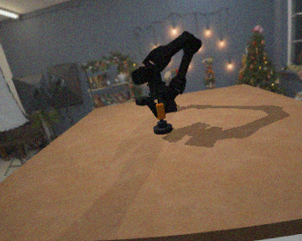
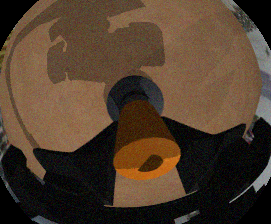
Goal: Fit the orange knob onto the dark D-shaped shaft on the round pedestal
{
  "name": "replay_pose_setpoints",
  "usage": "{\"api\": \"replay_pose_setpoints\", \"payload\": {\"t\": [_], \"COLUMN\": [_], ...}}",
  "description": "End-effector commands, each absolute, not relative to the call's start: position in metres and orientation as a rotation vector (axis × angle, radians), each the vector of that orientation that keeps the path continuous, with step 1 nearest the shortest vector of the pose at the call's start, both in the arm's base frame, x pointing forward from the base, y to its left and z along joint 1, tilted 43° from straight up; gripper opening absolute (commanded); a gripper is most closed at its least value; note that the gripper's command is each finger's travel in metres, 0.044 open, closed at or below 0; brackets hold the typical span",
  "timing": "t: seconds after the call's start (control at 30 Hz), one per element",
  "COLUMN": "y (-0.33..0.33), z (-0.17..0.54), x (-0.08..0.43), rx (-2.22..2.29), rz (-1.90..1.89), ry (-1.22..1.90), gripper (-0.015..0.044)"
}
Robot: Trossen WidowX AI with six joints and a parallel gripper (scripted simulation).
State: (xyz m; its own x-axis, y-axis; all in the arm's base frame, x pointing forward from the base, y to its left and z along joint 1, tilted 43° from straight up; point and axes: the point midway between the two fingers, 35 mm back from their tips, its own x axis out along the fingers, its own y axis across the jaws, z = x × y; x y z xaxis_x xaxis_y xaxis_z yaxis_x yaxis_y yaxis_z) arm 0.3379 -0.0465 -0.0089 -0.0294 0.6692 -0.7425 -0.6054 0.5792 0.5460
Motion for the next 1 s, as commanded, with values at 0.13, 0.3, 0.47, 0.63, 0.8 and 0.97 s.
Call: {"api": "replay_pose_setpoints", "payload": {"t": [0.13, 0.3, 0.47, 0.63, 0.8, 0.97], "y": [-0.0456, -0.0453, -0.0467, -0.0481, -0.0484, -0.0479], "z": [-0.0102, -0.01, -0.0086, -0.0063, -0.007, -0.0099], "x": [0.3357, 0.336, 0.3368, 0.338, 0.3395, 0.3397], "rx": [0.065, 0.065, 0.065, 0.058, -0.066, -0.098], "rz": [1.021, 1.021, 1.021, 1.027, 1.121, 1.145], "ry": [1.232, 1.232, 1.232, 1.228, 1.142, 1.119], "gripper": [0.0, 0.0, 0.0, 0.0, 0.0, 0.0]}}
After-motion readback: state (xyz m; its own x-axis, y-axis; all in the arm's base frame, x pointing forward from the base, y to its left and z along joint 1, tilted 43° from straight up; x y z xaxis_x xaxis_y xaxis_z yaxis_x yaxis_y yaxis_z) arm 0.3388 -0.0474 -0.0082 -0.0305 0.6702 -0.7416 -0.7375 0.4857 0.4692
